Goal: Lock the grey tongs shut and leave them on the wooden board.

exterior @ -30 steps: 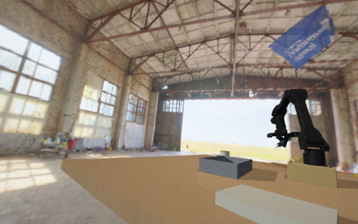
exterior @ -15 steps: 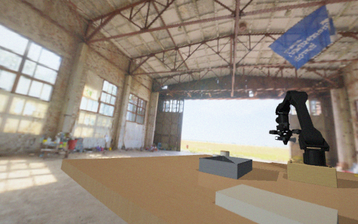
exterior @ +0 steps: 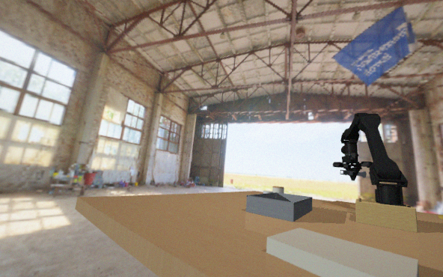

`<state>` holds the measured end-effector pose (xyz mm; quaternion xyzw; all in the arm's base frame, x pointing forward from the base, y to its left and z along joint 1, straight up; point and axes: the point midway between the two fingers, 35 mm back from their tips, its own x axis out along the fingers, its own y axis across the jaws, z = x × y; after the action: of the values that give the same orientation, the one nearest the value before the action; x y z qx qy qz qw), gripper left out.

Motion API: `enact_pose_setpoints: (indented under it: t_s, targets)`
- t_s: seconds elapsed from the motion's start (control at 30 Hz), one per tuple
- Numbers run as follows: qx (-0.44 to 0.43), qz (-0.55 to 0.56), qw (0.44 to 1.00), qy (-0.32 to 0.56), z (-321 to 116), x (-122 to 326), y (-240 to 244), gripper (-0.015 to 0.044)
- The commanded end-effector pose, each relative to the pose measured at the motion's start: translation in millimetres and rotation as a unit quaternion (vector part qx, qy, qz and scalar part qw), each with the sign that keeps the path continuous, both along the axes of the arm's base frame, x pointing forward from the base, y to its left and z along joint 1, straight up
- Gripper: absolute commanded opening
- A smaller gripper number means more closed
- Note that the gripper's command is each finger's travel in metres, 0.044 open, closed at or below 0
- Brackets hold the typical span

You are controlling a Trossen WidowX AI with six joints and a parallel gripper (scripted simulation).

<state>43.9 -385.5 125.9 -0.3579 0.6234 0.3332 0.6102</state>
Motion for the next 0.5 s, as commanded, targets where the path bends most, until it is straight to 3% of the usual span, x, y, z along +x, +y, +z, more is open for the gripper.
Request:
enact_pose_setpoints:
  t_s: [0.0,0.47]
  targets:
    - [-0.001,-0.002,1.0,-0.002,-5.6,0.4,-0.9,-0.015]
    - [-0.001,-0.002,1.0,-0.002,-28.6,0.8,-4.0,-0.015]
